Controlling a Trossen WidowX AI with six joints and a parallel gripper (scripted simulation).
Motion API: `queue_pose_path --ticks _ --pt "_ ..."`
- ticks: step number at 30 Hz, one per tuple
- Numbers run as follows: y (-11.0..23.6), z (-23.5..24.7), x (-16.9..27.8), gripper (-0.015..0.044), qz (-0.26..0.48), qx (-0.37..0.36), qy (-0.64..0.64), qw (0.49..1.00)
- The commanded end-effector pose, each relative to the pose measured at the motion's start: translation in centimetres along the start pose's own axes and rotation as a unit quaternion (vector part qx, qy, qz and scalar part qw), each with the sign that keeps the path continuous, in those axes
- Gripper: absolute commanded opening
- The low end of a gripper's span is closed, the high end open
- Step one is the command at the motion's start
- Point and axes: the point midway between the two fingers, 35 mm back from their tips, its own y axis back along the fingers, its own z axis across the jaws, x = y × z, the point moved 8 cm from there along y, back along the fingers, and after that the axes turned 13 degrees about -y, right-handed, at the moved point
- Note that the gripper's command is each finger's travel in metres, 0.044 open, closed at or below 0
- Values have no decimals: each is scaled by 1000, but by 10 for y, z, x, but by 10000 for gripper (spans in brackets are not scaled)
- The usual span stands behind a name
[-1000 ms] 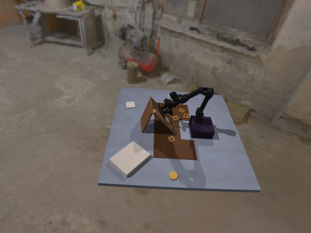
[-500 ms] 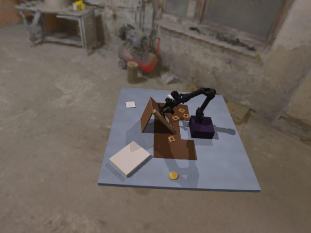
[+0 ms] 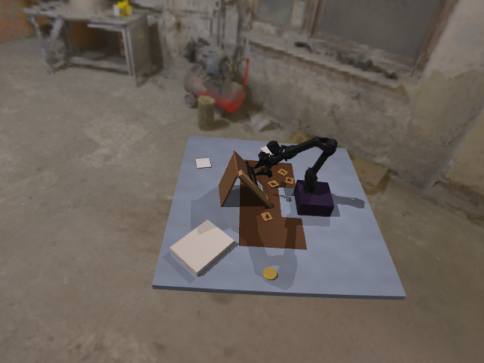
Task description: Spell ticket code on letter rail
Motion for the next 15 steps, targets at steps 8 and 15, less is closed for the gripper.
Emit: queue_pose_path --ticks 8,15 --pt "7 0 0 295 -2 -2 4 1000" --pt "10 -1 1 295 -2 -2 4 1000"
